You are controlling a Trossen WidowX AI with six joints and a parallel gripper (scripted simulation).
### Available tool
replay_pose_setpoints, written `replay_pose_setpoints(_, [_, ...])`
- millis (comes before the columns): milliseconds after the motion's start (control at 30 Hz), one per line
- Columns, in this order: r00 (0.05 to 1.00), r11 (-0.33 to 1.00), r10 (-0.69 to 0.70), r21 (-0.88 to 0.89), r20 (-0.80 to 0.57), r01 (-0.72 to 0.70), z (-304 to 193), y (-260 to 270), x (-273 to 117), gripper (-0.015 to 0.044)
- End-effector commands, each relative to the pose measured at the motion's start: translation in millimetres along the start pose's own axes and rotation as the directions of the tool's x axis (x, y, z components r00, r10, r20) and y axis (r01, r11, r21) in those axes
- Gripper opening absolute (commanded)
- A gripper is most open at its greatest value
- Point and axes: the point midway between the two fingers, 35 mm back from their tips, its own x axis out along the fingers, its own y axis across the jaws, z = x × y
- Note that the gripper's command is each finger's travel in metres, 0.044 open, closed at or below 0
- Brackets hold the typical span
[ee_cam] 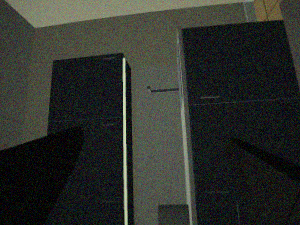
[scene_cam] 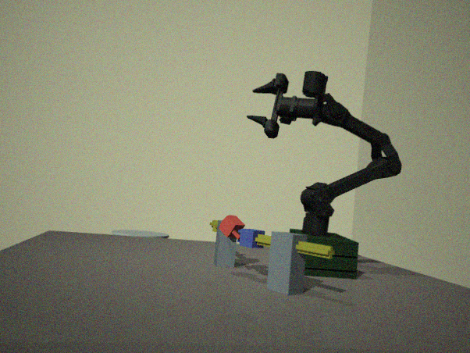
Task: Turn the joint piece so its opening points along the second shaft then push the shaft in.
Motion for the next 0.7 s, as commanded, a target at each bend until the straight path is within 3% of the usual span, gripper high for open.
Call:
replay_pose_setpoints(0, [1.000, 1.000, 0.000, 0.000, 0.000, 0.000, 0, 0, 0, 0.0426])
replay_pose_setpoints(333, [0.991, 0.969, -0.126, -0.219, -0.044, 0.113, -22, -16, 16, 0.0440])
replay_pose_setpoints(667, [0.951, 0.842, -0.297, -0.493, -0.082, 0.221, -48, -41, 33, 0.0440])
